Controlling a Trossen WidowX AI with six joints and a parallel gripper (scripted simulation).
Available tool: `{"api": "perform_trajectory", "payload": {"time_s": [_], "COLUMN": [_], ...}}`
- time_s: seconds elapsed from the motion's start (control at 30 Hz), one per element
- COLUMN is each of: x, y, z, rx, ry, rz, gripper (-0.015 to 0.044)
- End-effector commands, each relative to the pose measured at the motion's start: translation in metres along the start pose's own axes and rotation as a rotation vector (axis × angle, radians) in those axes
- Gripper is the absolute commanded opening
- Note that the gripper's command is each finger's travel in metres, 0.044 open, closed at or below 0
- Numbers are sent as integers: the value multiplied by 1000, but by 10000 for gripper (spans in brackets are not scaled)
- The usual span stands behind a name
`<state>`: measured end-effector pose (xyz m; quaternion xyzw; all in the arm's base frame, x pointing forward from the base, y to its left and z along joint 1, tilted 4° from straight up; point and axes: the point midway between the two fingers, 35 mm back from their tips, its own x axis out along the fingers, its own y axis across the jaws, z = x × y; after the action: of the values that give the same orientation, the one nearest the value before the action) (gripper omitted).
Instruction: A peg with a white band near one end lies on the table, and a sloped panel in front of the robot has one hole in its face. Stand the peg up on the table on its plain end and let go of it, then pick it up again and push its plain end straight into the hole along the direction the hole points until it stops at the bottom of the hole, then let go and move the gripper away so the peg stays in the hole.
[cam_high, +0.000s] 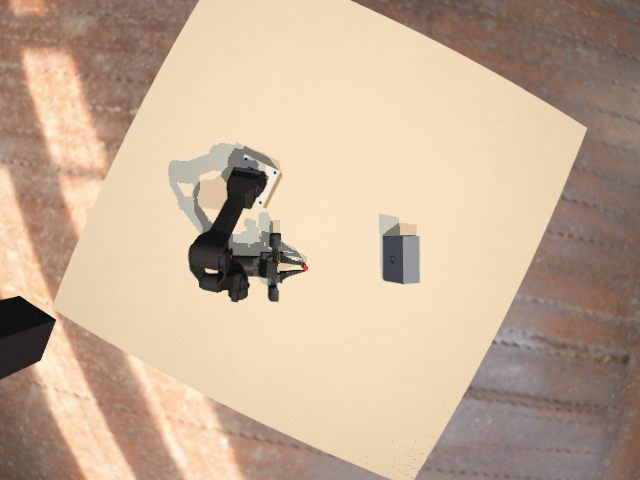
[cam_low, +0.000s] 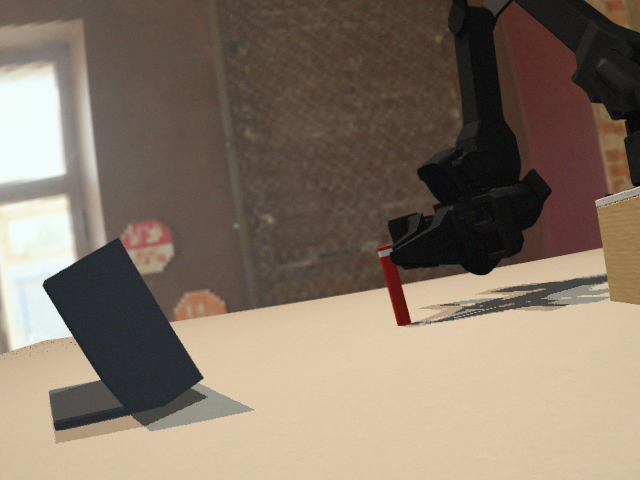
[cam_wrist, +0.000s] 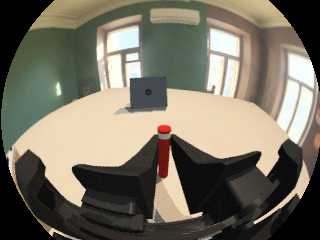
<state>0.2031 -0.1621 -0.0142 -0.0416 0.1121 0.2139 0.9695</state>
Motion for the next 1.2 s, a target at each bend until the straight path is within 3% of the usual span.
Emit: {"api": "perform_trajectory", "payload": {"time_s": [0.0, 1.17], "x": [-1, -5], "y": [0, 0], "z": [-3, -5], "rx": [0, 12], "ry": [1, -27], "rz": [0, -12], "gripper": [49, 49]}}
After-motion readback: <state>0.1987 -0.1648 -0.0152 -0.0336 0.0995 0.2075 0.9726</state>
